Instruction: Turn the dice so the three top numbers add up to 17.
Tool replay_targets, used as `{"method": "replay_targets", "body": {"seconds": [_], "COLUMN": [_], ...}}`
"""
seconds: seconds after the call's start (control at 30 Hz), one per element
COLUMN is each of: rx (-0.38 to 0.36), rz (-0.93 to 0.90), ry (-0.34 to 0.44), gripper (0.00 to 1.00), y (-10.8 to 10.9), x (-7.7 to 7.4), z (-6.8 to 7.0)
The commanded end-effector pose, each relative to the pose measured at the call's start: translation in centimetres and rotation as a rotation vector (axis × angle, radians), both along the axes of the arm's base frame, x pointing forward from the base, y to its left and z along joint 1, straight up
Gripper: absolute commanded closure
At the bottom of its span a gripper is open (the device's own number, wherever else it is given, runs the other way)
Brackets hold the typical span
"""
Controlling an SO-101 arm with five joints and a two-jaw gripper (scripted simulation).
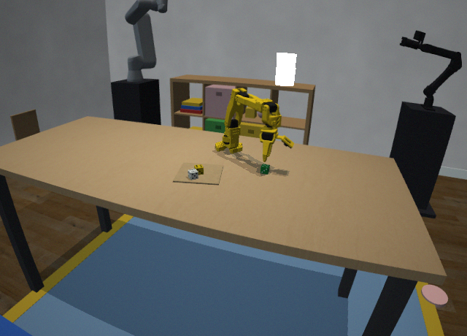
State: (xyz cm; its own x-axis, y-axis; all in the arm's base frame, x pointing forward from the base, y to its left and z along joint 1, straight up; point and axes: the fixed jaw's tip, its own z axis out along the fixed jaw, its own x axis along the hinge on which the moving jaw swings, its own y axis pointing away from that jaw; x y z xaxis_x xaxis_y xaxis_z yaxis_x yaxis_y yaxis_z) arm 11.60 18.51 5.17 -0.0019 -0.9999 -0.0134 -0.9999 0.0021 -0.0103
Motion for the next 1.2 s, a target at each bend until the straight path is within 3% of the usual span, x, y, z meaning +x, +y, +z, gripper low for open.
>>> {"method": "replay_targets", "body": {"seconds": [0.0,0.43,1.17], "rx": [0.028,0.028,0.028], "rz": [0.002,0.002,0.002], "ry": [-0.016,-0.016,-0.017], "gripper": [0.69,0.69,0.69], "y": [0.5,0.5,0.5], "x": [0.0,0.0,0.0], "z": [0.1,-2.2,-3.2]}}
